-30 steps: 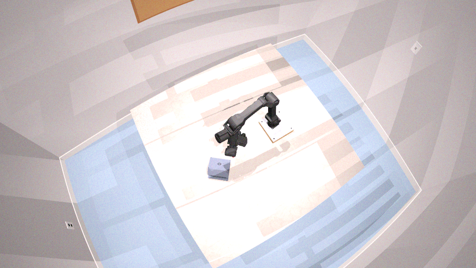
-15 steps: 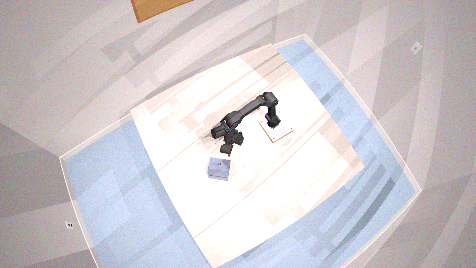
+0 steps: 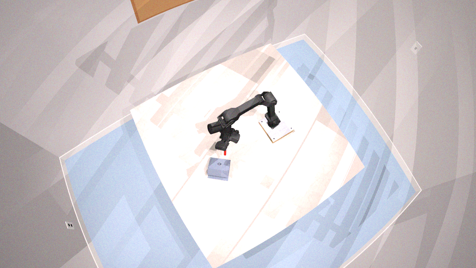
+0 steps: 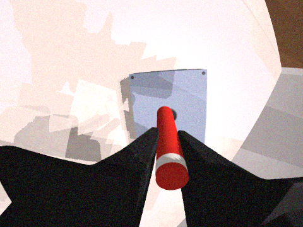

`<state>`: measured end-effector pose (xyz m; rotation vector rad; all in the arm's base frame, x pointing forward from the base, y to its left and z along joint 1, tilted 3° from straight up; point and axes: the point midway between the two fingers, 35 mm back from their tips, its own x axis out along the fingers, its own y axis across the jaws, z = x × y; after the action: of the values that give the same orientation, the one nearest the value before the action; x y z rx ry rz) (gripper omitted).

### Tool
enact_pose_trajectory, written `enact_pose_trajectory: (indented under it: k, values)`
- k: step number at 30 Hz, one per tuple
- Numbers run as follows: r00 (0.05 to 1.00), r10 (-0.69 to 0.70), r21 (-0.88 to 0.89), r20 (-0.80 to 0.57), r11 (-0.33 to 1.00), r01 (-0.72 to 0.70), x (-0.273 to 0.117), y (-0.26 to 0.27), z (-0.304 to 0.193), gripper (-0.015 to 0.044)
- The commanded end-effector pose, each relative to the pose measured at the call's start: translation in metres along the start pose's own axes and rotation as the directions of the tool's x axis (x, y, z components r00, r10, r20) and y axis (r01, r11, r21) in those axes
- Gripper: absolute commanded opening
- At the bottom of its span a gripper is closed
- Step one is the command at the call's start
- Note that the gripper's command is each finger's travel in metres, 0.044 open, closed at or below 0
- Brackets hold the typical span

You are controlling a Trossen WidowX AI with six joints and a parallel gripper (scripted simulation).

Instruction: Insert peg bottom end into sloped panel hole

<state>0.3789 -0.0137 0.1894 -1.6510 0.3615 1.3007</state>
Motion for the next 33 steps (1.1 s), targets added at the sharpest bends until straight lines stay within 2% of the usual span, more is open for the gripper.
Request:
enact_pose_trajectory:
  k: [1, 9, 33]
  values:
    - [1.0, -0.025, 0.024, -0.001, 0.999, 0.025, -0.002, -0.001, -0.008, 0.0]
    - [0.999, -0.051, 0.042, -0.008, 0.998, 0.052, -0.004, -0.002, -0.017, 0.0]
    - [0.996, -0.085, 0.062, -0.016, 0.994, 0.085, 0.044, -0.007, -0.027, 0.0]
